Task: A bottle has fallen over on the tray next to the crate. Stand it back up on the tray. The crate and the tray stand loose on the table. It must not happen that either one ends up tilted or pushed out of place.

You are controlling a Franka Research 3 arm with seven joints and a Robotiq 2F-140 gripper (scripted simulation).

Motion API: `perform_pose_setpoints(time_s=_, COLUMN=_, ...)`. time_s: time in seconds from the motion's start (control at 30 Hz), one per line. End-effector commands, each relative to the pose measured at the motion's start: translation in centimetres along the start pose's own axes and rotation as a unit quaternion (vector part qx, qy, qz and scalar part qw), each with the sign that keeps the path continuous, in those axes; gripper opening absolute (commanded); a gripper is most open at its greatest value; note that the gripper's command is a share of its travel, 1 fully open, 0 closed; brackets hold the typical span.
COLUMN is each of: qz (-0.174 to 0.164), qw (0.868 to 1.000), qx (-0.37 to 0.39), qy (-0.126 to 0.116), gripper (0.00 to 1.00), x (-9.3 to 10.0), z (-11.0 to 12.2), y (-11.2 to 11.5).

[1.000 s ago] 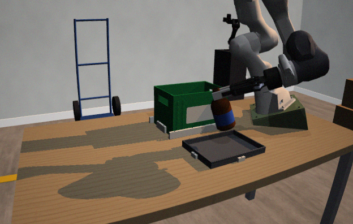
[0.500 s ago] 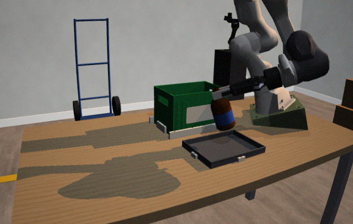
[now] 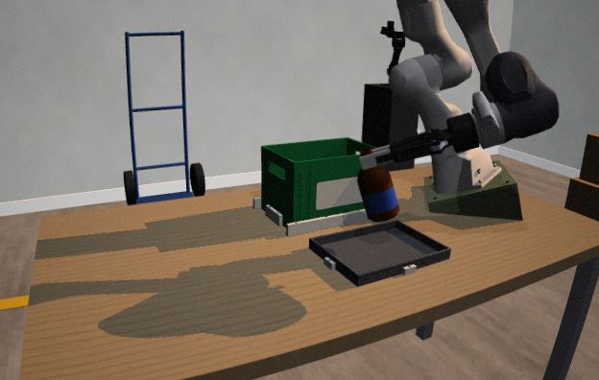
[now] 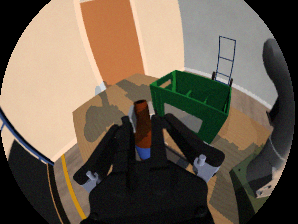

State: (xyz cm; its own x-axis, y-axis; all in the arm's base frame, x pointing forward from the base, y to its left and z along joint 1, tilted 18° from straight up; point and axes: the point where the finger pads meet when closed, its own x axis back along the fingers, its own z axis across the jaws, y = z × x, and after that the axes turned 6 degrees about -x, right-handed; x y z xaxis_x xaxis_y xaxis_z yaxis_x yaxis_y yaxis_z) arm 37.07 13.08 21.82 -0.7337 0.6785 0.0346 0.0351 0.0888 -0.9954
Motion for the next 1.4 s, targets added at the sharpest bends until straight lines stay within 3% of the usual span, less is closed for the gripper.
perform_pose_setpoints(time_s=0.0, qz=0.004, qw=1.0, qx=-0.003, qy=-0.003, gripper=0.0, x=0.1, z=-0.2, y=-0.2)
perform_pose_setpoints(time_s=1.37, qz=0.004, qw=1.0, qx=-0.003, qy=-0.003, gripper=0.0, x=-0.5, z=0.0, y=1.2)
